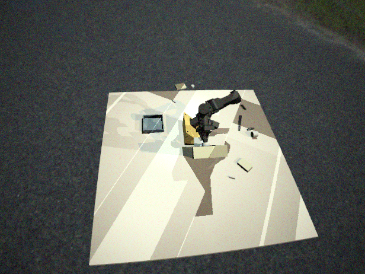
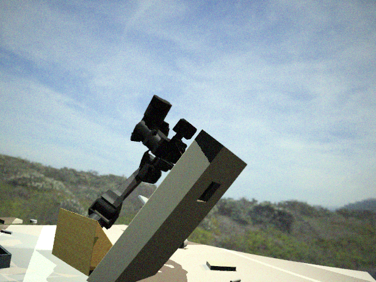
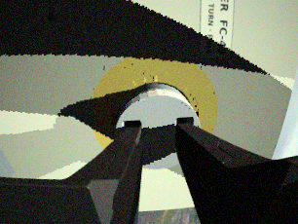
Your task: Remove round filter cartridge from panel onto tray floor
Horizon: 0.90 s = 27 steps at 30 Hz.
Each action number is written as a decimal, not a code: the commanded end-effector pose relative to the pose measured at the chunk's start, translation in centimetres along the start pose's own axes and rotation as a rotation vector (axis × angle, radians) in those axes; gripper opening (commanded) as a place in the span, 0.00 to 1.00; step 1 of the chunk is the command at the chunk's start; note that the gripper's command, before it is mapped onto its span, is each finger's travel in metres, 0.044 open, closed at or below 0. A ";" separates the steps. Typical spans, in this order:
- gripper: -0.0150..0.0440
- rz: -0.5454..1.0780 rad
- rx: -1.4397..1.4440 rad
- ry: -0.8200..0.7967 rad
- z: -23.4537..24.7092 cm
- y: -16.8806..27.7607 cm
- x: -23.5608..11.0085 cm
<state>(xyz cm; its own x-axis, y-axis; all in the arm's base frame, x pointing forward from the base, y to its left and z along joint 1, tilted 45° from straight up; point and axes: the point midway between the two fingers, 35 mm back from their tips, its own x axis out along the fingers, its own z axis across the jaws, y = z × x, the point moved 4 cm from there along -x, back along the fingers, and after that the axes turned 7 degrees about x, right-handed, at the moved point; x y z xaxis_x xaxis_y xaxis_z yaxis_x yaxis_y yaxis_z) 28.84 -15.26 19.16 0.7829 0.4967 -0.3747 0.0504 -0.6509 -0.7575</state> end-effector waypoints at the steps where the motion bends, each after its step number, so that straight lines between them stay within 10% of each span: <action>1: 0.25 0.023 0.002 0.000 0.0 0.5 -1.8; 27: 0.25 0.016 -0.004 0.004 4.0 0.4 -4.6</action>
<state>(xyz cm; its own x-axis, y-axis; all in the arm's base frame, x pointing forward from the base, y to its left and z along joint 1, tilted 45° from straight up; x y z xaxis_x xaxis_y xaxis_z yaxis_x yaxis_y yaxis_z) 23.33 -16.10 18.94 0.7817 0.4861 -0.3908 0.0321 -0.6571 -0.7531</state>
